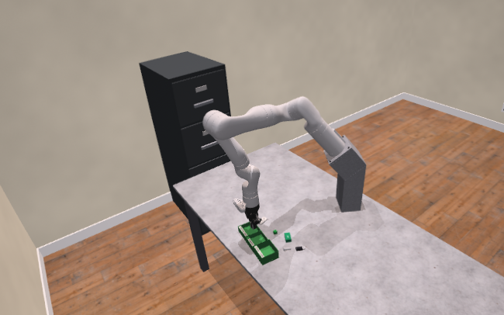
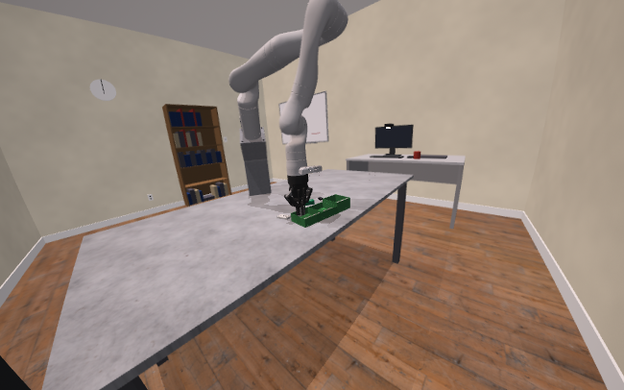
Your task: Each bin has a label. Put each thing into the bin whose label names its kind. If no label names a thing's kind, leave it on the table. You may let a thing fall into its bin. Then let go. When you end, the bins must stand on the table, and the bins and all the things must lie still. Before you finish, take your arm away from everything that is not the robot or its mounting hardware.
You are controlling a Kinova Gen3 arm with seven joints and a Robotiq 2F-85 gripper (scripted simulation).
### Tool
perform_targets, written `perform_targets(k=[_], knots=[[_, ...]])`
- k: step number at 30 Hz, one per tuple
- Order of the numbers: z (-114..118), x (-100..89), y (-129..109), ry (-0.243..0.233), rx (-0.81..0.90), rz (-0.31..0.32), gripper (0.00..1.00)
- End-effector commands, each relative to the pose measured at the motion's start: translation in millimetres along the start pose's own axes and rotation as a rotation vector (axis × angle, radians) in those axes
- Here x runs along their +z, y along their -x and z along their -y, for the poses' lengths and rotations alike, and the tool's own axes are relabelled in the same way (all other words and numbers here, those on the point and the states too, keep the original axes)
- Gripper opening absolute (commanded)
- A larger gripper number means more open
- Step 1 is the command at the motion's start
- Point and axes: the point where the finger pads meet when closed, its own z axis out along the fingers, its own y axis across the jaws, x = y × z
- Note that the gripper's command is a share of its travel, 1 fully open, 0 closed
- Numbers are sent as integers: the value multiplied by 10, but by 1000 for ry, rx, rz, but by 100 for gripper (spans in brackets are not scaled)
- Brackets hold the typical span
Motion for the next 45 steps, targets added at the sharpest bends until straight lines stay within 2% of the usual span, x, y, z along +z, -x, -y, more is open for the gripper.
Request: perform_targets(k=[1, 15, 37, 45], knots=[[1, -4, -5, 0, 0, -1, 9], [0, -29, -4, 0, 0, -1, 9], [1, -296, -3, 0, 0, -1, 9], [1, -597, -3, 0, 0, -1, 9]])
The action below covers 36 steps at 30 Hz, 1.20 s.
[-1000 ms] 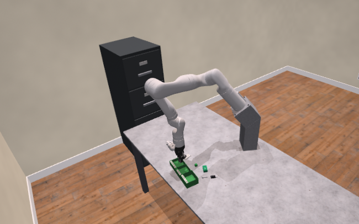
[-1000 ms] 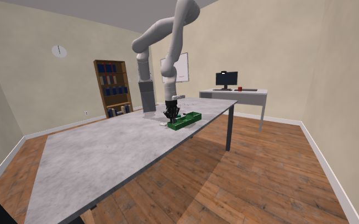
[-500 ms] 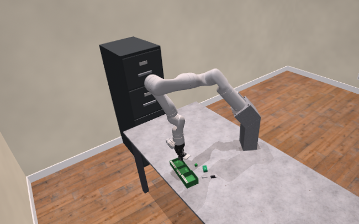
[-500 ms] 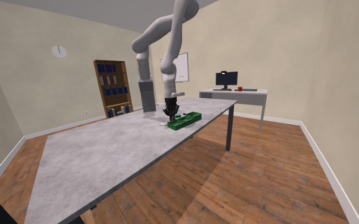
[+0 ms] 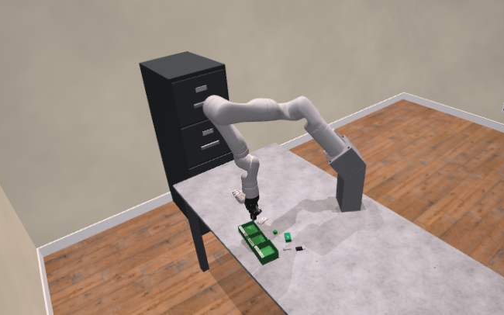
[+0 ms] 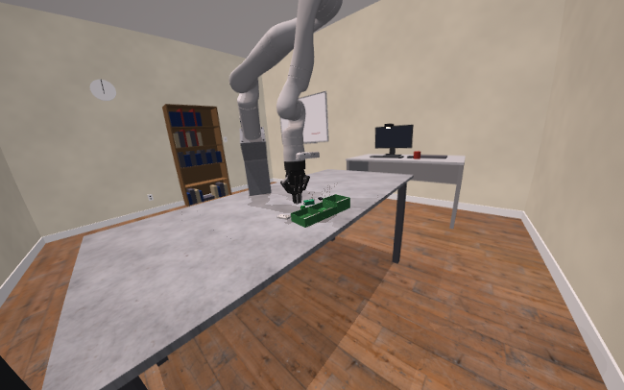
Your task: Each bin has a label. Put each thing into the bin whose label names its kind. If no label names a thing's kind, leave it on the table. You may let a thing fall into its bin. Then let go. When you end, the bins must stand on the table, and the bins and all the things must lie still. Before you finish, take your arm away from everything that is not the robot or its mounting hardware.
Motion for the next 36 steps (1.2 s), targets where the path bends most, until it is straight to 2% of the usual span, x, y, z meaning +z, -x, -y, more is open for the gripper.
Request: perform_targets(k=[1, 9, 19, 21, 28, 36], knots=[[53, -112, -77, -11, 1, -17, 9], [53, -112, -77, -11, 1, -17, 9], [549, -118, -140, -11, 1, -17, 9], [549, -118, -140, -11, 1, -17, 9], [887, -123, -183, -11, 1, -17, 9], [887, -123, -183, -11, 1, -17, 9]])
